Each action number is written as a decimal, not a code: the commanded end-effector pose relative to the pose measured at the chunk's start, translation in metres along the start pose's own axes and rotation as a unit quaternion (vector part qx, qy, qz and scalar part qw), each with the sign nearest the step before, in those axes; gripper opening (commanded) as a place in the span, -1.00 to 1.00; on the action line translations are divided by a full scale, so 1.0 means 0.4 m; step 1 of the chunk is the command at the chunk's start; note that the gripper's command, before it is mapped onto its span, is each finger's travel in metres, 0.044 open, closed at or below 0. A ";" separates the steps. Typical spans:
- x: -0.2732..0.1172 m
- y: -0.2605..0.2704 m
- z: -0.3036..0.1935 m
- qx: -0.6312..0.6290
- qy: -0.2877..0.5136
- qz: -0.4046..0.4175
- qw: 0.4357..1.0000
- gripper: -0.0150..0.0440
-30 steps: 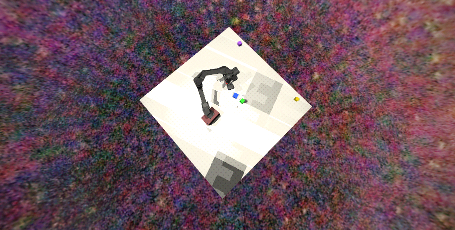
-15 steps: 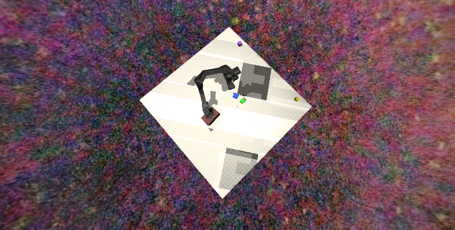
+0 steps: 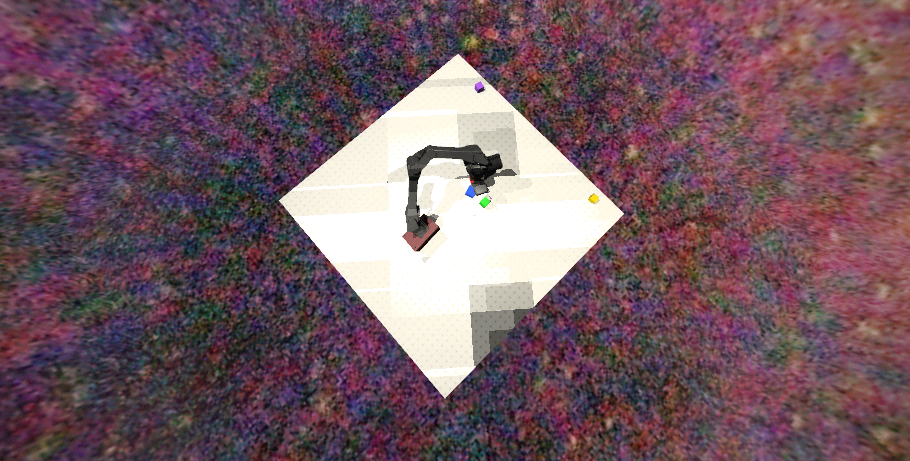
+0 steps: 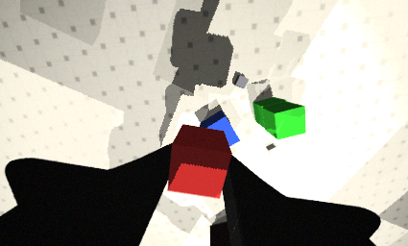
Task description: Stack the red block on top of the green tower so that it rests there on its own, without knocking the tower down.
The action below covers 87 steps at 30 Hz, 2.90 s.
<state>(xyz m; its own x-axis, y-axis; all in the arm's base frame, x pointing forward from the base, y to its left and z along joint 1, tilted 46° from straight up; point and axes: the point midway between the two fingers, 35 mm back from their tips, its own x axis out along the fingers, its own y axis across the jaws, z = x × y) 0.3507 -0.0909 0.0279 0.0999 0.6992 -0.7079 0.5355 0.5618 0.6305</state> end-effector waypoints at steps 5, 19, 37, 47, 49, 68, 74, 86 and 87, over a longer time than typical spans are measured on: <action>0.002 -0.157 0.050 -0.003 -0.002 -0.004 1.000 -0.49; 0.032 -0.279 0.067 -0.008 0.002 0.004 1.000 -0.49; 0.118 -0.277 0.067 -0.008 0.002 0.005 1.000 -0.49; 0.119 -0.277 0.067 -0.008 0.002 0.005 1.000 -0.49; 0.119 -0.277 0.067 -0.008 0.002 0.005 1.000 -0.49; 0.120 -0.277 0.067 -0.008 0.002 0.005 1.000 -0.49; 0.119 -0.278 0.067 -0.010 0.002 0.003 1.000 -0.14; 0.119 -0.278 0.067 -0.010 0.002 0.003 1.000 0.93; 0.119 -0.278 0.067 -0.010 0.002 0.003 1.000 1.00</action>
<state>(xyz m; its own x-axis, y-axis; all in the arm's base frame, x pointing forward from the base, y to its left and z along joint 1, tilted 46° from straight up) 0.3184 -0.1316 -0.0842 0.0987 0.7062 -0.7011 0.5187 0.5647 0.6419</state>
